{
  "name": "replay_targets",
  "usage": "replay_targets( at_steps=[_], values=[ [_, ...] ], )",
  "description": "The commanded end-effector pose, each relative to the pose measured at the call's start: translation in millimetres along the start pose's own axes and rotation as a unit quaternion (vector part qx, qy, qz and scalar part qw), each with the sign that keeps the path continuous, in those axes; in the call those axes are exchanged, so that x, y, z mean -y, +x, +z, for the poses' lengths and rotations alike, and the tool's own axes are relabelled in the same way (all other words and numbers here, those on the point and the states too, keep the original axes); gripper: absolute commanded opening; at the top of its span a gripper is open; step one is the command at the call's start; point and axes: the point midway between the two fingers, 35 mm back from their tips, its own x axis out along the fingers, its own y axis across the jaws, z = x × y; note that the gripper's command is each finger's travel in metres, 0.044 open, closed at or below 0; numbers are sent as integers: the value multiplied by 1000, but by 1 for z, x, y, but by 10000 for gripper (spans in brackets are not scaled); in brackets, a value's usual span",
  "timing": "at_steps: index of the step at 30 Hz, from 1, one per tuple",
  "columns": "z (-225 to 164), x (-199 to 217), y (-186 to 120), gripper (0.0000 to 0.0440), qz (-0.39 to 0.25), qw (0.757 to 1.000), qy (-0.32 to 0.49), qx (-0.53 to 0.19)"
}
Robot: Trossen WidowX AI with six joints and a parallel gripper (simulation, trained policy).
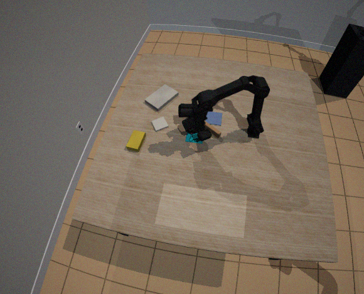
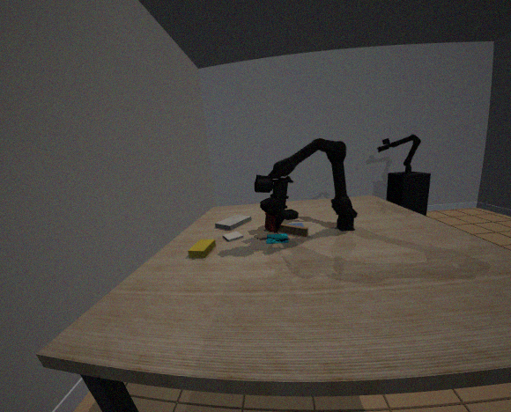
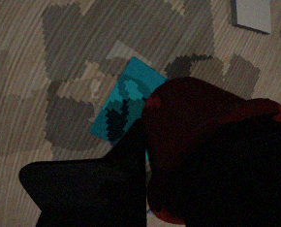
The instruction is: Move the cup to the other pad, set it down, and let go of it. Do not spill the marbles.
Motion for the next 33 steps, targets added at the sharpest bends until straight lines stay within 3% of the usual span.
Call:
replay_targets(
  at_steps=[1, 10, 23, 31, 33],
  values=[
    [1, -7, 11, 0, -4, 1000, 2, -5],
    [-5, -15, 33, 16, -7, 1000, 9, -15],
    [-2, -9, 33, 112, -8, 999, 31, 12],
    [1, -7, 18, 71, -6, 999, 30, 39],
    [-1, -8, 15, 79, -4, 999, 30, 42]
  ],
)
